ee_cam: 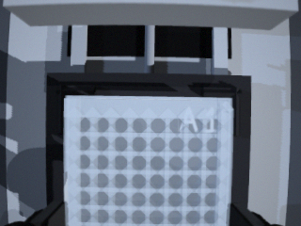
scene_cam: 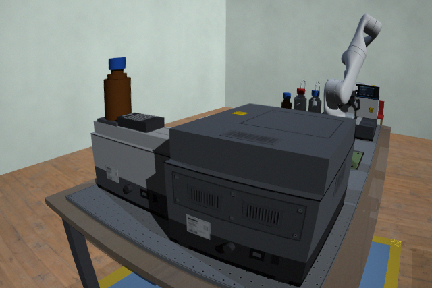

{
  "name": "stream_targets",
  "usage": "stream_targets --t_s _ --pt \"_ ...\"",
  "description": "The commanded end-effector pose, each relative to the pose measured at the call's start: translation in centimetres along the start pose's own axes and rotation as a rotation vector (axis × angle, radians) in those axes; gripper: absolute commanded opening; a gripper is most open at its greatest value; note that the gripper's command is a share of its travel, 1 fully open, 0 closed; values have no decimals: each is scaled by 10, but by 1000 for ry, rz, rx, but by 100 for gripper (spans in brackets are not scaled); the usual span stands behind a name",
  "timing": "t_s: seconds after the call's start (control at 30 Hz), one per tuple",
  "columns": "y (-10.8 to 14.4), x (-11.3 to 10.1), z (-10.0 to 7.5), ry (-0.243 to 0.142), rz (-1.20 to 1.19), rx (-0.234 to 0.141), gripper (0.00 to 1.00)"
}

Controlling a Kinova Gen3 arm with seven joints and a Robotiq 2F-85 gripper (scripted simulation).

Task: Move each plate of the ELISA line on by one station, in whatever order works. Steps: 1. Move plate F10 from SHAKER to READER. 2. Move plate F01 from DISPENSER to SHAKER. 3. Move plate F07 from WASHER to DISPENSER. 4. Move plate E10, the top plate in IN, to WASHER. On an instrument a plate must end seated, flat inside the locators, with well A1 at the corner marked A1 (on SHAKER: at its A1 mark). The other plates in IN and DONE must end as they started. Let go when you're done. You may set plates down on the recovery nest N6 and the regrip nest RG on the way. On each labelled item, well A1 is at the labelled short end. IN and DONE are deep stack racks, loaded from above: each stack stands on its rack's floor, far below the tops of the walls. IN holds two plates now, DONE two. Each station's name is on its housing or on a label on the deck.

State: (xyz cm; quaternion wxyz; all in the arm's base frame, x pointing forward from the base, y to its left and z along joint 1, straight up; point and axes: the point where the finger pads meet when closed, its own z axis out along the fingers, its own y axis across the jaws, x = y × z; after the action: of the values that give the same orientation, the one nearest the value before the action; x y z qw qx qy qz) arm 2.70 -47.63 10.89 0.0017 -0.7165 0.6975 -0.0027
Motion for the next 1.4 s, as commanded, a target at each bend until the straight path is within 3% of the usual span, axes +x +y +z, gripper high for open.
stream_targets --t_s 0.0,0.13,0.17,0.73,1.37 --pt "0 1 -1 2 0 0 94" --pt "0 1 -1 2 0 0 94" --pt "0 1 -1 2 0 0 100" --pt "0 1 -1 2 0 0 100" --pt "0 0 -23 2 0 0 100"
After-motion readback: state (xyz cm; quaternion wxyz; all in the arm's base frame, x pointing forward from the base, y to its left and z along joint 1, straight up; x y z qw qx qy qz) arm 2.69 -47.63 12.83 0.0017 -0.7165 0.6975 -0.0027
